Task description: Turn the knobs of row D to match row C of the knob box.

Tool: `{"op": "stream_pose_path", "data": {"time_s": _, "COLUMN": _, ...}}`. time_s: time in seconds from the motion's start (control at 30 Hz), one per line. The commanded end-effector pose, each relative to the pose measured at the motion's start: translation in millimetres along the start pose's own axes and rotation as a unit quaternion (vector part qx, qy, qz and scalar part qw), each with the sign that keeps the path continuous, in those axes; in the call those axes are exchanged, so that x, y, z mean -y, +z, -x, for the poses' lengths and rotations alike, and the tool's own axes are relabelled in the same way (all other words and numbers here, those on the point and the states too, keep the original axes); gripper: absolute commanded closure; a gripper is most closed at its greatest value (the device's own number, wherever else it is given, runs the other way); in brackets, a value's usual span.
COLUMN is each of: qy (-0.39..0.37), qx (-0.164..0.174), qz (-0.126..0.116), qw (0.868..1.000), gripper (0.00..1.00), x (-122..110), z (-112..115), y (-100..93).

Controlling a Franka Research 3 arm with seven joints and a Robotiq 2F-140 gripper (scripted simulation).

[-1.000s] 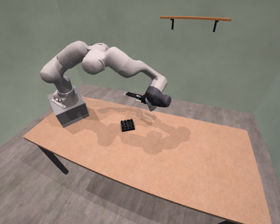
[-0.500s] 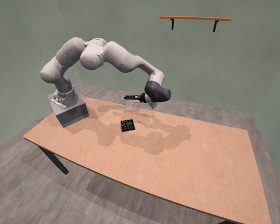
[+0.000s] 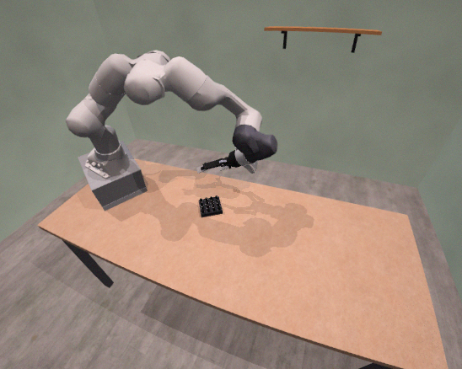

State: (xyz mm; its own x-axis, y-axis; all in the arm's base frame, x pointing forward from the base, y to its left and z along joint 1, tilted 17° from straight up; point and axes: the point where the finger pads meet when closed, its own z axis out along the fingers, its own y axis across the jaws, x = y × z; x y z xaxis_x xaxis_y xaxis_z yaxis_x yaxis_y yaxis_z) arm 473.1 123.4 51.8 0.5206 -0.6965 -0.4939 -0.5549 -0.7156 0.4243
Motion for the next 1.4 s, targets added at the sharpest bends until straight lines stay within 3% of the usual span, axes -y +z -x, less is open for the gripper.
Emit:
{"op": "stream_pose_path", "data": {"time_s": 0.0, "qy": -0.056, "qx": -0.033, "qz": -0.014, "qw": 0.998, "gripper": 0.0, "x": 2.3, "z": -11.9, "y": -1.4}}
{"op": "stream_pose_path", "data": {"time_s": 0.33, "qy": -0.124, "qx": -0.107, "qz": -0.011, "qw": 0.986, "gripper": 0.0, "x": -12.9, "z": -29.5, "y": 2.9}}
{"op": "stream_pose_path", "data": {"time_s": 0.4, "qy": -0.124, "qx": -0.107, "qz": -0.011, "qw": 0.986, "gripper": 0.0, "x": -12.9, "z": -29.5, "y": 2.9}}
{"op": "stream_pose_path", "data": {"time_s": 0.57, "qy": -0.161, "qx": -0.148, "qz": -0.01, "qw": 0.976, "gripper": 0.0, "x": -21.4, "z": -39.3, "y": 5.3}}
{"op": "stream_pose_path", "data": {"time_s": 1.3, "qy": -0.161, "qx": -0.148, "qz": -0.01, "qw": 0.976, "gripper": 0.0, "x": -21.4, "z": -39.3, "y": 5.3}}
{"op": "stream_pose_path", "data": {"time_s": 1.37, "qy": -0.187, "qx": -0.176, "qz": -0.008, "qw": 0.966, "gripper": 0.0, "x": -27.1, "z": -45.6, "y": 6.9}}
